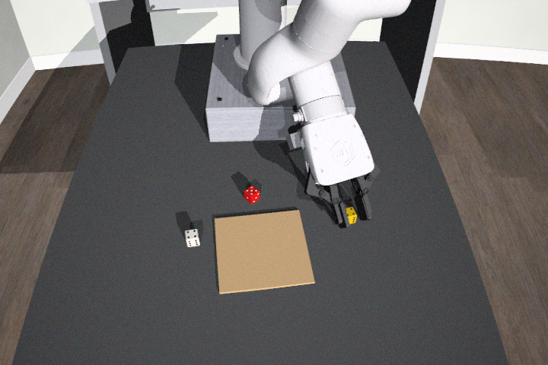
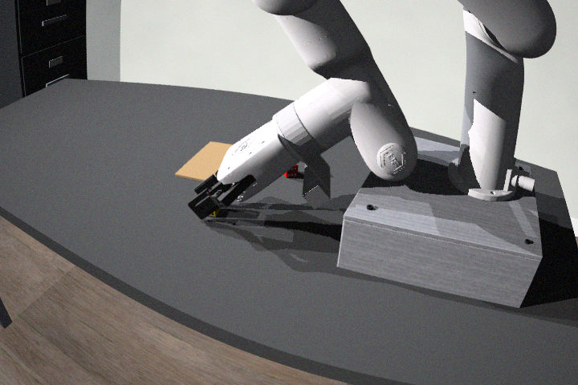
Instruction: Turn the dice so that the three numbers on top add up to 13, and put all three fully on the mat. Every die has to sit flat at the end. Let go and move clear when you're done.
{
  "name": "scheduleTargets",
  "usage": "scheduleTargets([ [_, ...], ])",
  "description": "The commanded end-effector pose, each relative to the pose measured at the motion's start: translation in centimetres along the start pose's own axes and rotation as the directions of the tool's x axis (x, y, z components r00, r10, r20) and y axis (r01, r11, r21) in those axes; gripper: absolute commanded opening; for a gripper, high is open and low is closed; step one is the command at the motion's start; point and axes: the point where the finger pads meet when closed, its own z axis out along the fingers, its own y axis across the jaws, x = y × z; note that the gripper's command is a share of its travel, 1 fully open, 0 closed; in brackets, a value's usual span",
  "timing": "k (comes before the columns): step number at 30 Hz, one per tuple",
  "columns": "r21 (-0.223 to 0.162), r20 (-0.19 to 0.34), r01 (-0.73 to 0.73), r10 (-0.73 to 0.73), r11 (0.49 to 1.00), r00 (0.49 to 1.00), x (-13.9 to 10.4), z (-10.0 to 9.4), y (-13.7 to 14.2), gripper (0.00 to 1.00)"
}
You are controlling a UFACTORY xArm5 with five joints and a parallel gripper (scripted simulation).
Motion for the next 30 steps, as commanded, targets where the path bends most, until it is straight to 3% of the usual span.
scheduleTargets([
  [1, 0.000, 0.002, 0.000, 0.000, 1.000, 1.000, -0.07, -0.01, 0.00, 0.36],
  [25, 0.000, 0.002, 0.000, 0.000, 1.000, 1.000, -0.07, -0.04, 0.00, 0.36],
  [30, 0.000, 0.002, 0.000, 0.000, 1.000, 1.000, -0.07, -0.76, 0.00, 0.36],
])
